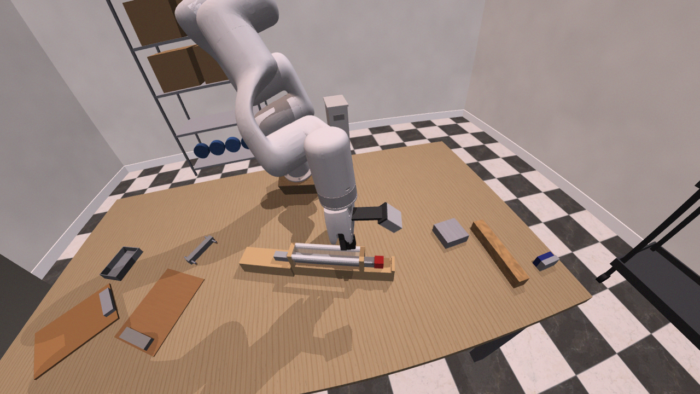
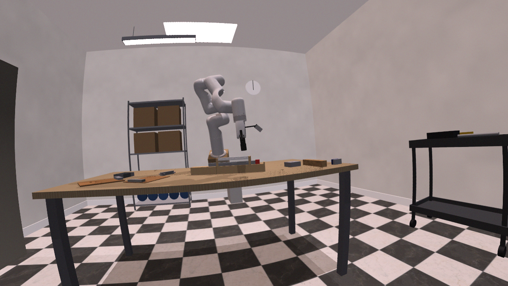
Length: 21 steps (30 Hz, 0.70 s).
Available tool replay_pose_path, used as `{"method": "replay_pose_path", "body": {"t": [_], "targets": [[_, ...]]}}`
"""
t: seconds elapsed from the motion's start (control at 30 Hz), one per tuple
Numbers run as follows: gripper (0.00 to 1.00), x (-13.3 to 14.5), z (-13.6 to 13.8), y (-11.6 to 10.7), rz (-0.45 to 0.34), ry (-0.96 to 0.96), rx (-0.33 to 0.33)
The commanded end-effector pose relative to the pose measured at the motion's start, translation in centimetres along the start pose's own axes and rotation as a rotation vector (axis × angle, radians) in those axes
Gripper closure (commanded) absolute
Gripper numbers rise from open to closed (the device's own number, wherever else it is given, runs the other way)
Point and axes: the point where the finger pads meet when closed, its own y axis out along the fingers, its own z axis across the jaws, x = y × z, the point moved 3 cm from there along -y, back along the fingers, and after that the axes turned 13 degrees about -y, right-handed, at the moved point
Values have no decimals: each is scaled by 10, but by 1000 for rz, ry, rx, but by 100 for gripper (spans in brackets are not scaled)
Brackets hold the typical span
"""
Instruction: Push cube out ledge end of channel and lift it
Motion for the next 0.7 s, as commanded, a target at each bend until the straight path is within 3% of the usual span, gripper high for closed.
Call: {"method": "replay_pose_path", "body": {"t": [0.0,0.07,0.1,0.67], "targets": [[100,-68,12,12,-71,20,22],[100,-74,13,13,-71,20,23],[57,-74,13,13,-71,20,23],[57,-74,13,13,-71,20,23]]}}
